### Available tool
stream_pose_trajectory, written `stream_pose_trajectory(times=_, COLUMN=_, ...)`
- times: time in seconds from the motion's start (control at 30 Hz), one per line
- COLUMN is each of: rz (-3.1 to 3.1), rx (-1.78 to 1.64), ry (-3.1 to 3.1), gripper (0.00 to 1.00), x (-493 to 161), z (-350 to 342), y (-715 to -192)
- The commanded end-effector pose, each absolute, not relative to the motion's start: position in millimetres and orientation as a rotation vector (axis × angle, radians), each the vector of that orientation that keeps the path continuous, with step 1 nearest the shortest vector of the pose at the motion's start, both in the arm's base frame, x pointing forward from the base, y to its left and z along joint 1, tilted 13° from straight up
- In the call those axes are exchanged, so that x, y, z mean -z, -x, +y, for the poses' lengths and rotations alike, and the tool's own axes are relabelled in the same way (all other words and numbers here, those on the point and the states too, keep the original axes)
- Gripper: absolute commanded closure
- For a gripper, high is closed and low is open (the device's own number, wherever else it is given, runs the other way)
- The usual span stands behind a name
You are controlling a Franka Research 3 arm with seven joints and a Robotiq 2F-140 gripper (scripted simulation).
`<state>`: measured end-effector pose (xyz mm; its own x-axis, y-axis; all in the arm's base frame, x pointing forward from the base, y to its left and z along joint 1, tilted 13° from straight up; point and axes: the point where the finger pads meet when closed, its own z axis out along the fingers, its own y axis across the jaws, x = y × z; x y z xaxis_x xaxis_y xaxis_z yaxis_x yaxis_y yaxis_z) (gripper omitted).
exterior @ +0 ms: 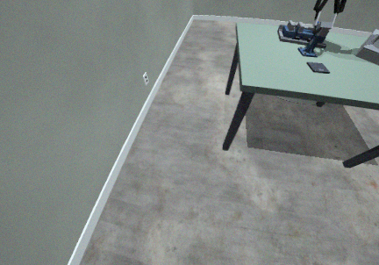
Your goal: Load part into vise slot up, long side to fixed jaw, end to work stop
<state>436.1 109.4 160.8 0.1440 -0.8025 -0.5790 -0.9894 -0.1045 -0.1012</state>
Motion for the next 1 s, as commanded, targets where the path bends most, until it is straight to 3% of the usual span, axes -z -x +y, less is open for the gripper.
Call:
stream_pose_trajectory(times=0.0, rz=1.561, rx=-0.58, ry=2.008, gripper=0.49, x=-161.5, z=114.9, y=-430.7)
stream_pose_trajectory(times=0.97, rz=1.448, rx=-0.746, ry=1.894, gripper=0.49, x=-158.2, z=111.6, y=-431.9)
